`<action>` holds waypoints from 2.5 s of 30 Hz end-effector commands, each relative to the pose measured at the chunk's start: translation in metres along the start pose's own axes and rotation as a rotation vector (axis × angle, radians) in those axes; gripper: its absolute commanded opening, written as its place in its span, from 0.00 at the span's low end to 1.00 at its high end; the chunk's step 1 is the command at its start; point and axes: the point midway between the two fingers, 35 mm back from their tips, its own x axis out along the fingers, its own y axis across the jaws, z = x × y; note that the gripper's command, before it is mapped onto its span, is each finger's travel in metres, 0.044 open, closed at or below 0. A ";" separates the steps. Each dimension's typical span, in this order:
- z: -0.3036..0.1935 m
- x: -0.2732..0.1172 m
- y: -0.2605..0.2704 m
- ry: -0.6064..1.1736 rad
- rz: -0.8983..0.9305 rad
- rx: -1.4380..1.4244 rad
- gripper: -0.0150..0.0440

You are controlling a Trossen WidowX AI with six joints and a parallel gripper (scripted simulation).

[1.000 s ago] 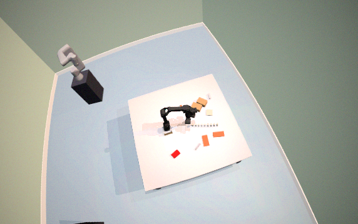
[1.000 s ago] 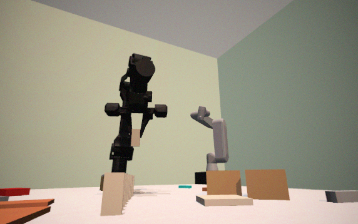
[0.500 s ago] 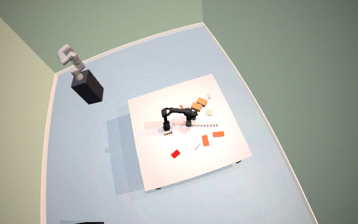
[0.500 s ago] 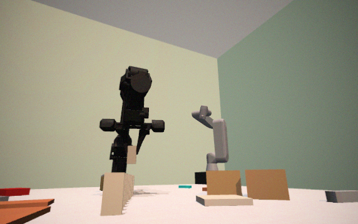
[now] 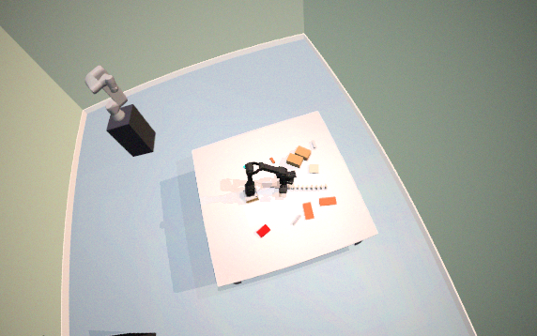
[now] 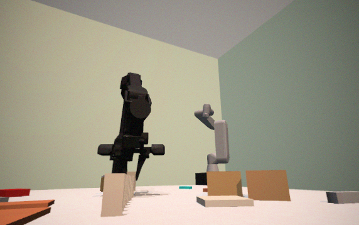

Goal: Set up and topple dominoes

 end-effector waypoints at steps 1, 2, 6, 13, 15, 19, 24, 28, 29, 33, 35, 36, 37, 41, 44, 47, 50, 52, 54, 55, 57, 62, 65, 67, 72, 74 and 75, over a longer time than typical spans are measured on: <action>-0.002 0.009 -0.001 0.002 -0.008 -0.012 0.44; -0.002 0.009 -0.001 0.002 -0.008 -0.012 0.44; -0.002 0.009 -0.001 0.002 -0.008 -0.012 0.44; -0.002 0.009 -0.001 0.002 -0.008 -0.012 0.52; -0.002 0.009 -0.001 0.002 -0.008 -0.012 0.61; -0.002 0.009 -0.001 0.002 -0.008 -0.012 0.79; -0.002 0.009 -0.001 0.002 -0.008 -0.012 1.00; 0.000 -0.001 -0.001 0.002 -0.007 -0.011 1.00; 0.003 -0.013 0.000 0.001 -0.007 -0.011 1.00; 0.005 -0.080 0.001 0.001 -0.005 -0.008 1.00; 0.001 -0.110 0.001 0.001 -0.004 -0.007 1.00; -0.001 -0.118 0.000 0.001 -0.004 -0.006 1.00; -0.002 -0.121 0.000 0.001 -0.004 -0.006 1.00; -0.002 -0.121 0.000 0.001 -0.004 -0.006 1.00; -0.002 -0.120 0.000 0.001 -0.004 -0.022 0.96; -0.007 -0.111 0.000 0.002 -0.004 -0.249 0.82; -0.014 -0.100 0.000 0.004 -0.004 -0.547 0.69; -0.018 -0.092 0.000 0.005 -0.004 -0.745 0.60; -0.023 -0.084 -0.001 0.006 -0.004 -0.943 0.51; -0.026 -0.080 -0.001 0.006 -0.004 -1.042 0.47; -0.032 -0.072 -0.001 0.007 -0.004 -1.240 0.38; -0.041 -0.058 -0.003 0.010 -0.002 -1.582 0.25; -0.041 -0.058 -0.003 0.010 -0.002 -1.582 0.25; -0.041 -0.058 -0.003 0.010 -0.002 -1.582 0.25; -0.041 -0.058 -0.003 0.010 -0.002 -1.582 0.25; -0.041 -0.058 -0.003 0.010 -0.002 -1.582 0.25; -0.041 -0.058 -0.003 0.010 -0.002 -1.582 0.25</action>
